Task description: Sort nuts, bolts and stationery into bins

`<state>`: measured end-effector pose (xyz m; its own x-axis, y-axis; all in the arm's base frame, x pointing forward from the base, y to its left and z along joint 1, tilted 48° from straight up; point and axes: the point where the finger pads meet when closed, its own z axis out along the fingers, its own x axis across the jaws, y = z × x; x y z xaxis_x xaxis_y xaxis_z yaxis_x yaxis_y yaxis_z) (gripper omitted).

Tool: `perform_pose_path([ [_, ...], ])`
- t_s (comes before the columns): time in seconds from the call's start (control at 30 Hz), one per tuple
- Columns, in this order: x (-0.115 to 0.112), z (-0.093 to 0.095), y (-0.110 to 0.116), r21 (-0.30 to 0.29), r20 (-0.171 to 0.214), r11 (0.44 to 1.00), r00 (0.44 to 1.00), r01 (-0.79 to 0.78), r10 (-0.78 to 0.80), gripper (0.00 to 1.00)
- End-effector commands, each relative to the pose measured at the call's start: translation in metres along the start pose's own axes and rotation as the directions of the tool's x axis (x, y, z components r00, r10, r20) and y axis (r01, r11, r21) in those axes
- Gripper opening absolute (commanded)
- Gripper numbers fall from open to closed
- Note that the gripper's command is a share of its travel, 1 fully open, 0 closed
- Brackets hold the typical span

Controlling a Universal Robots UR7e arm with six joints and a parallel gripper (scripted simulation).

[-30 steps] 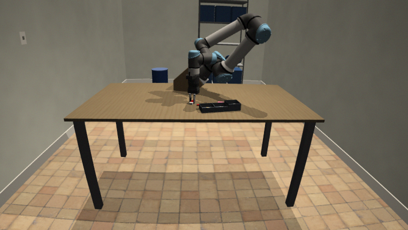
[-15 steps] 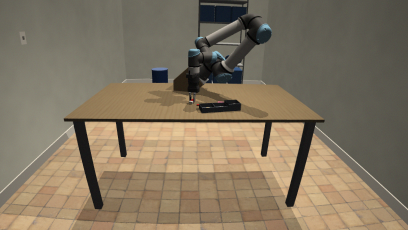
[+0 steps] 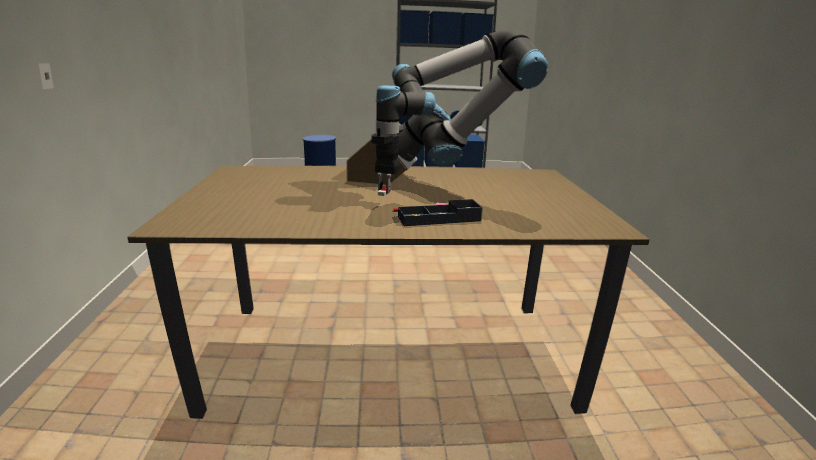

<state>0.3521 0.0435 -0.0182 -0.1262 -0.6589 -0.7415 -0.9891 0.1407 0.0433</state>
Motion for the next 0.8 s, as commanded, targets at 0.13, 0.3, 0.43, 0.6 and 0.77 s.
perform_pose_path([
  [0.13,-0.0006,-0.0123,0.0009,-0.001,0.001,1.0,1.0,0.0,0.0,0.45],
  [0.3,-0.0006,-0.0123,0.0009,-0.001,0.001,1.0,1.0,0.0,0.0,0.45],
  [0.43,-0.0006,-0.0123,0.0009,-0.001,0.001,1.0,1.0,0.0,0.0,0.45],
  [0.6,-0.0005,-0.0188,0.0007,-0.001,0.001,1.0,1.0,0.0,0.0,0.45],
  [0.77,-0.0005,-0.0188,0.0007,-0.001,0.001,1.0,1.0,0.0,0.0,0.45],
])
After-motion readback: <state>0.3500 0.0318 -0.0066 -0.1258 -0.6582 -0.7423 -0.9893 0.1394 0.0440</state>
